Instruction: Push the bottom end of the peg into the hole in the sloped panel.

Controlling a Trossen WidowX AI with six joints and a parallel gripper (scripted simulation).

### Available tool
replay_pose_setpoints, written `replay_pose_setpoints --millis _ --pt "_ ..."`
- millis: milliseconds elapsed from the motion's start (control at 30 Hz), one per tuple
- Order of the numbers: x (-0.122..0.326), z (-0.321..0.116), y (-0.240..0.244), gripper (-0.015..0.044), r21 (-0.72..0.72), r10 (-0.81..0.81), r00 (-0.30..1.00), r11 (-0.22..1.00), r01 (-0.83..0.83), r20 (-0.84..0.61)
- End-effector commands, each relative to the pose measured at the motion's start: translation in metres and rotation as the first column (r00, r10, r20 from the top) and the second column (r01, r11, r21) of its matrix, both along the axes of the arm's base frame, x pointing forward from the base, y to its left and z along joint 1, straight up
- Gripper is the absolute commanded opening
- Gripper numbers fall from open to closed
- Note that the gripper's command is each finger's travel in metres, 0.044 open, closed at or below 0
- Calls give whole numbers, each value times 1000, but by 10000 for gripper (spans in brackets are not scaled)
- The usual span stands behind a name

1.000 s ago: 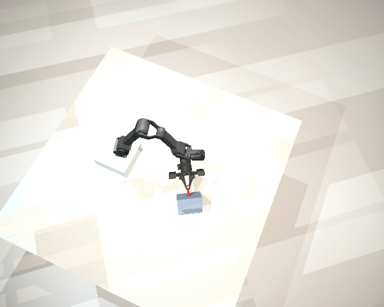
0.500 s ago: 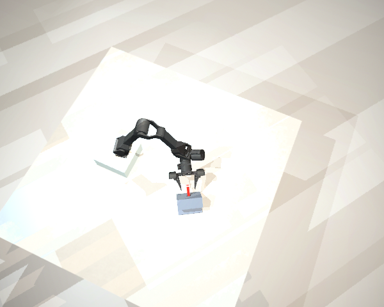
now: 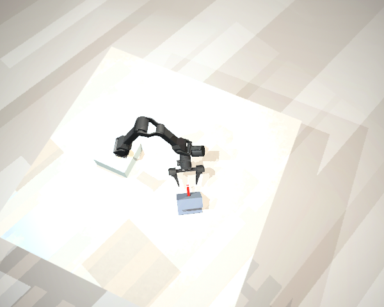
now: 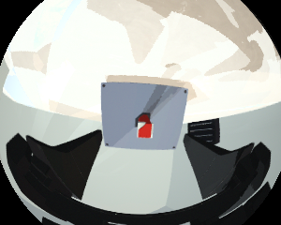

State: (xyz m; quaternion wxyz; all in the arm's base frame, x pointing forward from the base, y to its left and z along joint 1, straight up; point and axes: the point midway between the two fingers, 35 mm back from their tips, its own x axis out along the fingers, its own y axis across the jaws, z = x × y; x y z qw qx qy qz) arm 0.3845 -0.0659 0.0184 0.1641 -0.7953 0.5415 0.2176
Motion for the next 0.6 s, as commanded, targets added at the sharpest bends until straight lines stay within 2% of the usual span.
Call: replay_pose_setpoints --millis 0,567 --pt "0 7 4 440 -1 -4 1000 1000 4 15" --pt "-9 17 28 440 2 -1 1000 1000 1 9"
